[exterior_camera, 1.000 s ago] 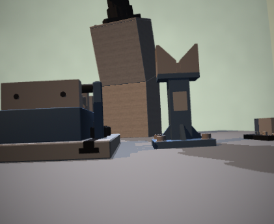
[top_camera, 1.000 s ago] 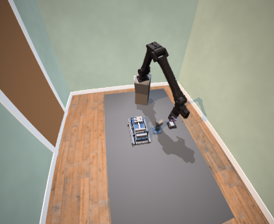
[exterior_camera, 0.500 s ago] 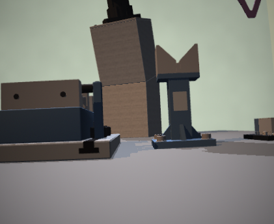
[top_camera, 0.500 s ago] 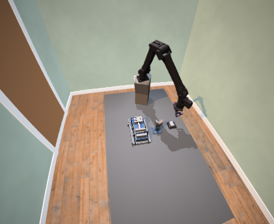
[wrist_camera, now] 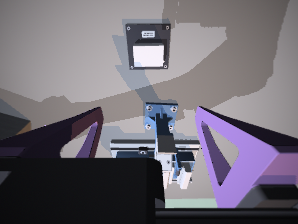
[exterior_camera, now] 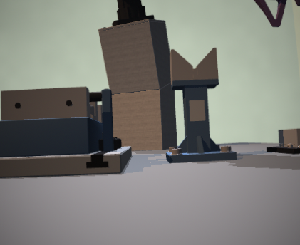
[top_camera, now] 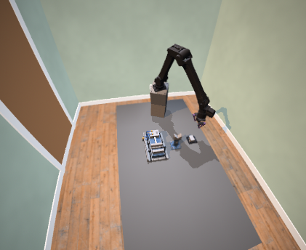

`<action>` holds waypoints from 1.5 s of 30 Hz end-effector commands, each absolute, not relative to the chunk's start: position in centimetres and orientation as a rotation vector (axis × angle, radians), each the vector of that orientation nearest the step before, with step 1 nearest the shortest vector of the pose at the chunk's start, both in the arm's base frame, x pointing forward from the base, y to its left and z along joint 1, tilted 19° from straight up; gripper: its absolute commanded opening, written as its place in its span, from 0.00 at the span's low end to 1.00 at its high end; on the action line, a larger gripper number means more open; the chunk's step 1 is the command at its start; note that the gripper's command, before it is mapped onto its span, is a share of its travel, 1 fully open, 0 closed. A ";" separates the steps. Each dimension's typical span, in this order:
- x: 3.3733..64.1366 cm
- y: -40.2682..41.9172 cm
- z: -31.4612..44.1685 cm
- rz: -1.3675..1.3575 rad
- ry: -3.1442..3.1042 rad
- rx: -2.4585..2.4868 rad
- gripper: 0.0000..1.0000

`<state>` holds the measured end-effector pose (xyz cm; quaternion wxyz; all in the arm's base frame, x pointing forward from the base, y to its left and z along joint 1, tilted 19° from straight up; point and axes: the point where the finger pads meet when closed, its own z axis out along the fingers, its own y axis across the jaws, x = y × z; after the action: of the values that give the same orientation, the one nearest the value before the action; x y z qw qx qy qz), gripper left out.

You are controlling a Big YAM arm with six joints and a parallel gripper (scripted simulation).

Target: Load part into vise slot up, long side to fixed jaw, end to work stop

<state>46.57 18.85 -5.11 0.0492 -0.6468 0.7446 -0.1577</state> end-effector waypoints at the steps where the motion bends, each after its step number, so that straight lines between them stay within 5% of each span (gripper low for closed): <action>1: 46.8 19.6 -4.3 -0.485 2.229 -1.995 0.81; 45: 46.9 19.4 -5.1 -0.483 2.237 -1.994 0.81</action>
<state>46.55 18.87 -5.13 0.0485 -0.6500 0.7418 -0.1578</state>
